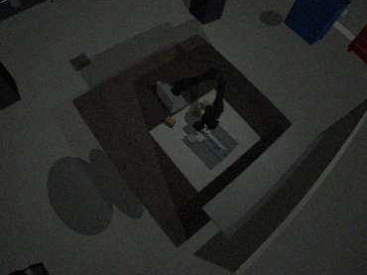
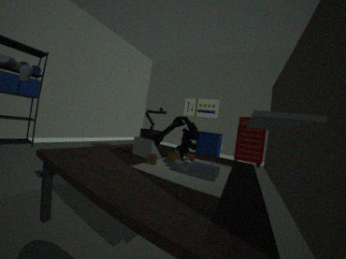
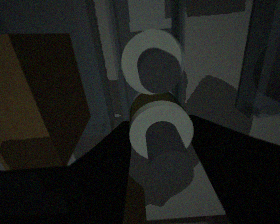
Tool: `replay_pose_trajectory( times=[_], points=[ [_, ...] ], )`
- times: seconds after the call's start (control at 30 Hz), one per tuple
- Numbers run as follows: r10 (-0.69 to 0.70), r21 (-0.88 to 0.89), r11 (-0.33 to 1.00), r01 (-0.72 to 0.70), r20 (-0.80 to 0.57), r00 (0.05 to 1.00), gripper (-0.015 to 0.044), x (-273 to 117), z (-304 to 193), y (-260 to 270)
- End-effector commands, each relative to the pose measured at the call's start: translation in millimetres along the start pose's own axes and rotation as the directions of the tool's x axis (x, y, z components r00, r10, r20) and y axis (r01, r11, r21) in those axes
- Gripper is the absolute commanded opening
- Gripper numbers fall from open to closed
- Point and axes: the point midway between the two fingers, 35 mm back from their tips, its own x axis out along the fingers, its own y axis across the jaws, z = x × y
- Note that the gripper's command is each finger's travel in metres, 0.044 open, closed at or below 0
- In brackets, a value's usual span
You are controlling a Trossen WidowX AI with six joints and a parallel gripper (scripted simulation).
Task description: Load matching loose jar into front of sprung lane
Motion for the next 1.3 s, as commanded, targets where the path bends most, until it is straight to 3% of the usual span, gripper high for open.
replay_pose_trajectory(
  times=[0.0,1.27],
  points=[
    [0.005,-0.012,1.0,-0.005,0.025,1.0,0.0,-4.1,9.0,2.3],
    [0.006,-0.012,1.0,-0.005,0.026,1.0,0.0,-2.0,11.7,3.0]
  ],
)
